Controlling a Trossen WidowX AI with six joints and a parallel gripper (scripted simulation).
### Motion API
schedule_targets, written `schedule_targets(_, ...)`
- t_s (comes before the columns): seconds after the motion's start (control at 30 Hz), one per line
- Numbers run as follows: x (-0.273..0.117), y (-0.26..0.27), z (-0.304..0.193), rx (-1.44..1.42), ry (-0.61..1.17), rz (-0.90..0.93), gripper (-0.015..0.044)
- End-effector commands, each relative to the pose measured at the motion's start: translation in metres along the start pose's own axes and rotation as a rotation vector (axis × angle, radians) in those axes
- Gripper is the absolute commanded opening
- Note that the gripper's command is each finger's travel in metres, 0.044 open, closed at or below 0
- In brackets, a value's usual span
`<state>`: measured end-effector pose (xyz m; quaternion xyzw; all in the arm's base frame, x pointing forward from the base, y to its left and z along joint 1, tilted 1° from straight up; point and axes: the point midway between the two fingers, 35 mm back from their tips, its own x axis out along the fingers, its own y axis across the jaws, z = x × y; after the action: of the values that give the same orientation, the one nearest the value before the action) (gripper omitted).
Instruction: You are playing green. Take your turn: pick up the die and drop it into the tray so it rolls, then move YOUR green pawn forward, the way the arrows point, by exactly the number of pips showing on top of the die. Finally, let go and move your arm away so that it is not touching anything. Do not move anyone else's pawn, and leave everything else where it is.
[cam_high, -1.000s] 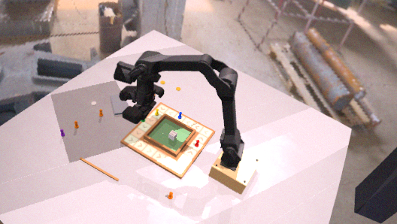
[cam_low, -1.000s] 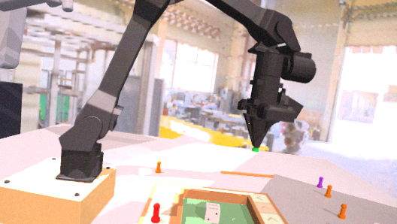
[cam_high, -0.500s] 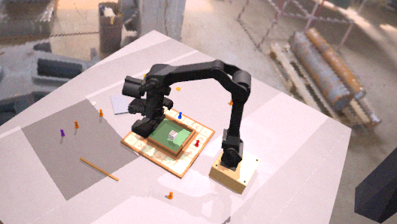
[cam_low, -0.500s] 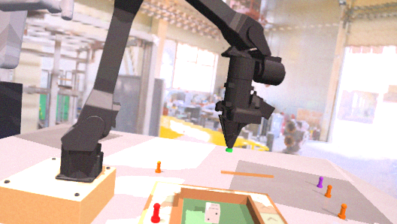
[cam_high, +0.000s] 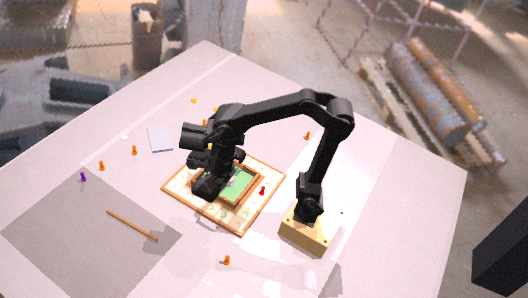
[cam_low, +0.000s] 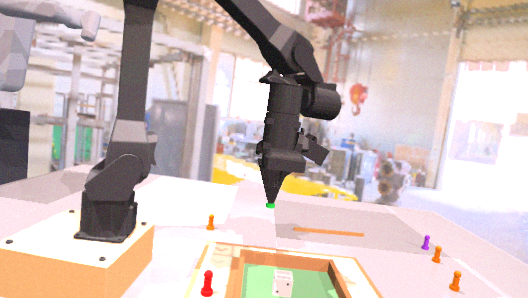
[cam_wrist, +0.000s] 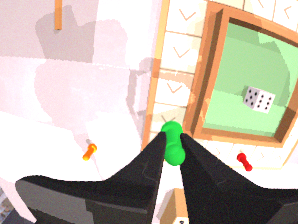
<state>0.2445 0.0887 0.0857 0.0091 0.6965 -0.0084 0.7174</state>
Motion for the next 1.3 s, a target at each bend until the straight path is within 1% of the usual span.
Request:
schedule_targets(0.0, 0.006, 0.001, -0.014, 0.002, -0.002, 0.0, 0.0)
schedule_targets(0.57, 0.038, -0.001, -0.076, 0.002, 0.003, 0.0, 0.0)
schedule_targets(0.7, 0.043, -0.001, -0.077, 0.002, 0.003, 0.0, 0.0)
schedule_targets(0.97, 0.073, -0.001, -0.077, 0.002, 0.004, 0.0, 0.0)
schedule_targets(1.27, 0.08, -0.001, -0.077, 0.002, 0.004, 0.0, 0.0)
